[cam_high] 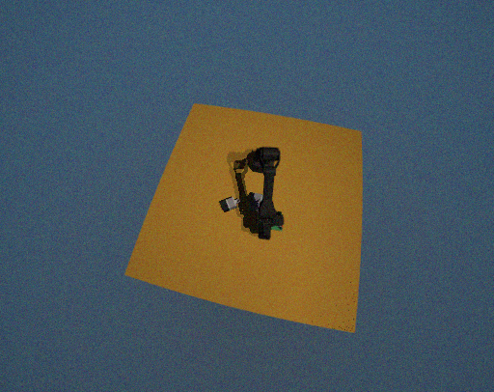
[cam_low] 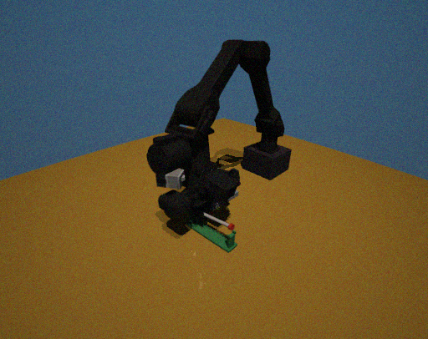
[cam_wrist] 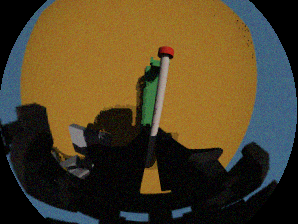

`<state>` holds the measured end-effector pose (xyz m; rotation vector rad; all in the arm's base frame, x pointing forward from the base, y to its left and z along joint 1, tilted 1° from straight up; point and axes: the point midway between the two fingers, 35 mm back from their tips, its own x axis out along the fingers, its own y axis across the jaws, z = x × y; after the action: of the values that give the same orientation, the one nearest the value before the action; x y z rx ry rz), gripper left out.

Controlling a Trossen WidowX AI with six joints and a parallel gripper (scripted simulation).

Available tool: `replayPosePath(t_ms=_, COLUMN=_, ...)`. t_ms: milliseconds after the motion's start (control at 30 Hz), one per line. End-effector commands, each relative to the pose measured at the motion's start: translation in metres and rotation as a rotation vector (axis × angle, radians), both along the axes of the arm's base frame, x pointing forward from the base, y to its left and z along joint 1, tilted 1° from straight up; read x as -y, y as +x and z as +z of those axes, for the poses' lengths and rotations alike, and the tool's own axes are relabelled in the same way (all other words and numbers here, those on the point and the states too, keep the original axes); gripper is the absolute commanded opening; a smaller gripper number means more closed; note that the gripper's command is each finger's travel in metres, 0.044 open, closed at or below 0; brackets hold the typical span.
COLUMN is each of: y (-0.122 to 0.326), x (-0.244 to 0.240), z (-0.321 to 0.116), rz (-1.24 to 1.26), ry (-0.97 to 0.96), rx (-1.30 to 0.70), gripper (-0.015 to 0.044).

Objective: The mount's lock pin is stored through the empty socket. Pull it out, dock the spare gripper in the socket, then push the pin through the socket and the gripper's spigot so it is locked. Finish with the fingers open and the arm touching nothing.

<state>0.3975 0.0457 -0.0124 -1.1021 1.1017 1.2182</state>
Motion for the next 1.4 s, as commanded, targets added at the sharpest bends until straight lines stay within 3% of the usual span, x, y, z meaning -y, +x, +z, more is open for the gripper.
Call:
replayPosePath(t_ms=0, y=-0.0011, x=0.0, z=-0.0087, rz=0.001, ry=0.0, rx=0.0, gripper=0.0)
replayPosePath(t_ms=1367, y=-0.0019, x=0.0, z=-0.0147, rz=0.003, ry=0.0, rx=0.002, gripper=0.0)
